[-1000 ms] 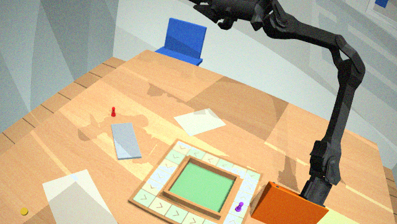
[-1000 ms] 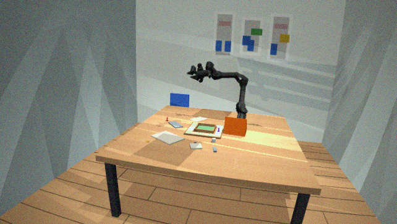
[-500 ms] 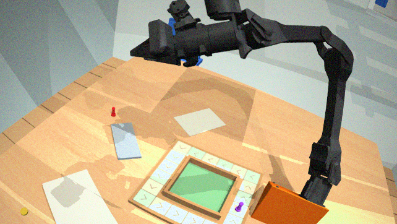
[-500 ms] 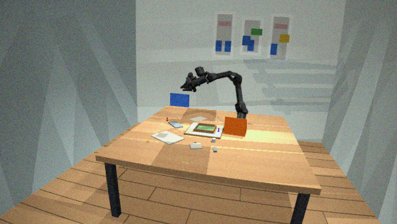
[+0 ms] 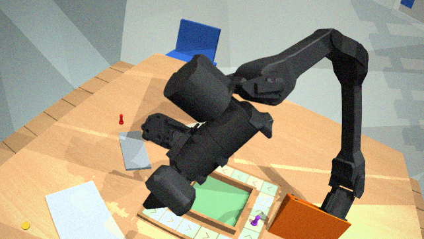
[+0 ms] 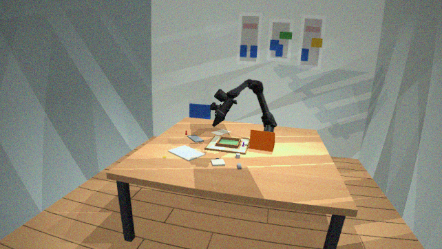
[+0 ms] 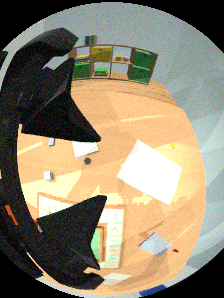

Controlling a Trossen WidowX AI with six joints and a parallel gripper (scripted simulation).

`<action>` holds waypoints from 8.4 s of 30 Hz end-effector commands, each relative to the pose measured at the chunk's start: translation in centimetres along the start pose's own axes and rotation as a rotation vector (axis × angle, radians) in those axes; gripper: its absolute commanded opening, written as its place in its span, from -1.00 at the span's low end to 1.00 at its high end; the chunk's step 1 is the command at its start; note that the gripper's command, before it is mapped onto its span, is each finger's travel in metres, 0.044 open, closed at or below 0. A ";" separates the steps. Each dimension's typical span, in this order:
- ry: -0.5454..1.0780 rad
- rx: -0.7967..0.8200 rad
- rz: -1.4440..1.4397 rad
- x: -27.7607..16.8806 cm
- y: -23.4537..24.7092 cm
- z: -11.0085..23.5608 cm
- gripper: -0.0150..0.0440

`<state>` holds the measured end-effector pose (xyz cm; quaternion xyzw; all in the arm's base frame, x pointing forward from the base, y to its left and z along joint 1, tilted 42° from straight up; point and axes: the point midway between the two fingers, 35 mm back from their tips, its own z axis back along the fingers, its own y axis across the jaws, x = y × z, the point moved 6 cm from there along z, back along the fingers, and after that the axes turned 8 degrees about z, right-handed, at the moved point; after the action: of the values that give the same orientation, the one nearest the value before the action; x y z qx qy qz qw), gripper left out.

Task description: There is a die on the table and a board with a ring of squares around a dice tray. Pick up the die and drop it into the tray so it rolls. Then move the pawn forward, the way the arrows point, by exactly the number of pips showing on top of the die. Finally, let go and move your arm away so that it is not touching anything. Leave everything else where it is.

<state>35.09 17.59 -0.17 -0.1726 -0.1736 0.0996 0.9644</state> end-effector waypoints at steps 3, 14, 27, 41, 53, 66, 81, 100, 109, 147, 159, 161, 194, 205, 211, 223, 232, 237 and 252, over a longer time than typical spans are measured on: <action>0.298 -0.067 0.097 -8.1 3.8 -2.8 0.44; 0.580 -0.247 0.187 -16.7 4.7 -3.8 0.44; 0.580 -0.249 0.187 -17.8 3.5 -6.5 0.44; 0.580 -0.249 0.187 -18.7 3.0 -7.8 0.44; 0.580 -0.250 0.187 -19.6 2.4 -9.1 0.44; 0.580 -0.250 0.187 -19.6 2.4 -9.1 -0.25; 0.580 -0.246 0.187 -14.0 5.2 -1.2 -0.49; 0.599 -0.164 0.406 -11.1 2.1 0.7 -0.49; 0.610 -0.093 0.612 -9.7 -1.4 0.5 -0.49; 0.682 0.161 1.452 -8.7 -17.0 0.8 -0.49; 0.562 0.326 1.411 -9.4 -18.0 0.5 -0.49; 0.511 0.378 1.395 -9.6 -18.3 0.4 -0.49; -0.086 0.636 1.267 -9.6 -23.5 3.2 -0.49; -0.086 0.636 1.267 -9.6 -23.6 3.2 -0.49; -0.078 0.635 1.266 -9.7 -23.6 3.1 -0.49; -0.078 0.635 1.266 -9.7 -23.6 3.1 0.22; -0.088 0.637 1.267 -7.6 -22.4 6.3 1.00; 0.194 0.571 1.315 -8.0 -20.5 4.5 1.00; 0.633 0.243 1.431 -8.3 -16.8 2.3 0.91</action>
<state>28.92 0.77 5.47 -0.1584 0.2789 0.6640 0.6755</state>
